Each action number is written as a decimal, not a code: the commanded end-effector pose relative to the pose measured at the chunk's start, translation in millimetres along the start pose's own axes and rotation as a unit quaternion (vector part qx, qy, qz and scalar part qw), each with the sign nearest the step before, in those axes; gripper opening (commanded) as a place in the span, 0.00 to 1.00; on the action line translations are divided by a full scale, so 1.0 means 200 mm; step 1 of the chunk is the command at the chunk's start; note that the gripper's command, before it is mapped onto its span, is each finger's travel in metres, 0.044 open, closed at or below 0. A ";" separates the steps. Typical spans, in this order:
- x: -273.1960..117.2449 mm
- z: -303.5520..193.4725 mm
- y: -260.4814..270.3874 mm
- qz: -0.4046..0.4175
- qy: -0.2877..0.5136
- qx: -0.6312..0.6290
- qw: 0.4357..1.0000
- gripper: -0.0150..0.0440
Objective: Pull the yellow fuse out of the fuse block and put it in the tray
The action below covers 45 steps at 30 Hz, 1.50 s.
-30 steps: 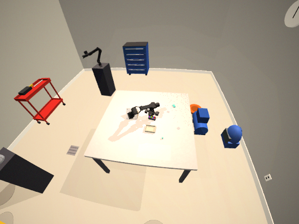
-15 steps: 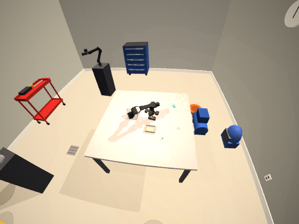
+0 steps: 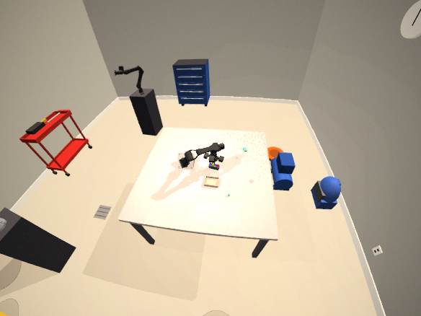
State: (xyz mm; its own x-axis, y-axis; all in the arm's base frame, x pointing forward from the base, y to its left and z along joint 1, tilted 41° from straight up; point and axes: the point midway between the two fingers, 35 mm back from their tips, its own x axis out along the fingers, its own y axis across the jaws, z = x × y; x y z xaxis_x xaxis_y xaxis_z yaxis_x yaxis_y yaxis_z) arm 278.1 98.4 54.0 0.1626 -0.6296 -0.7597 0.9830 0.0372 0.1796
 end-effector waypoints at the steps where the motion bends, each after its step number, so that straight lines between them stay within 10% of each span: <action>1: -0.02 0.00 0.01 0.001 0.004 0.004 1.000 0.25; 32: -0.16 0.01 0.01 0.001 0.004 0.003 1.000 0.25; 45: -0.16 0.43 0.16 0.000 0.011 0.002 1.000 0.25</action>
State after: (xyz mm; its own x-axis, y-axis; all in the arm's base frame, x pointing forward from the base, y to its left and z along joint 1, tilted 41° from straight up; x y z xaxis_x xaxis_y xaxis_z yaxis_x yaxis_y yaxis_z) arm 294.6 64.6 123.0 0.1519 -0.6149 -0.7738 0.9852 0.0311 0.1688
